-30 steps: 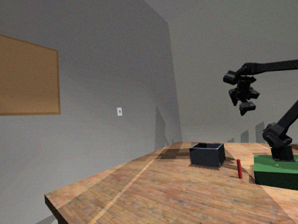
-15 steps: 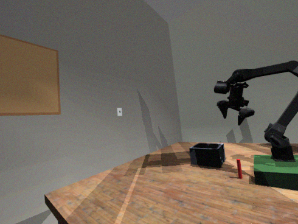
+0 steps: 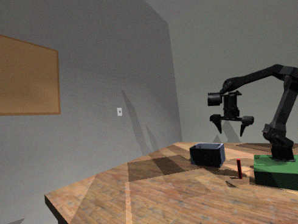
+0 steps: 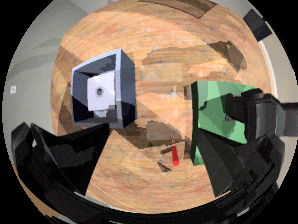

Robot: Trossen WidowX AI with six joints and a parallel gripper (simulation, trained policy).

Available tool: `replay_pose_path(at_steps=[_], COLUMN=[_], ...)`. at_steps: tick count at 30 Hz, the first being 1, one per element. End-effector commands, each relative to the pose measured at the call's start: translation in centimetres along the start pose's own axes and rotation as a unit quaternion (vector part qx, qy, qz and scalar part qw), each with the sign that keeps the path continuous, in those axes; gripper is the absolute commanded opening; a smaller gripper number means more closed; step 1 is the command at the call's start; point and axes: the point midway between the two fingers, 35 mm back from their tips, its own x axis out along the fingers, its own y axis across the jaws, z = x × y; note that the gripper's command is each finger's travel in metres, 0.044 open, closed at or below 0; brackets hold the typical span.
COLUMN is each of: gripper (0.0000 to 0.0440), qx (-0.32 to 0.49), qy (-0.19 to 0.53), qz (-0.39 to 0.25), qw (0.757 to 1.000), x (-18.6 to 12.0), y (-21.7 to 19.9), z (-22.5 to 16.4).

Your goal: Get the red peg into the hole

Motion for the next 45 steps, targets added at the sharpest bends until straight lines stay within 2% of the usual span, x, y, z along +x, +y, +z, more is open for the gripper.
replay_pose_path(at_steps=[1, 16, 31, 35, 45], gripper=[0.0440, 0.0440, 0.0432, 0.0358, 0.0098], qx=[-0.053, -0.215, -0.256, -0.257, -0.275], qy=[0.013, 0.052, 0.085, 0.090, 0.117], qz=[-0.021, -0.036, -0.012, -0.023, -0.053], qw=[0.998, 0.975, 0.963, 0.962, 0.953], x=[1.1, 5.8, 11.3, 12.1, 12.1], y=[-0.8, -2.9, -4.3, -4.9, -5.5], z=[-2.0, -8.3, -11.6, -11.7, -12.0])
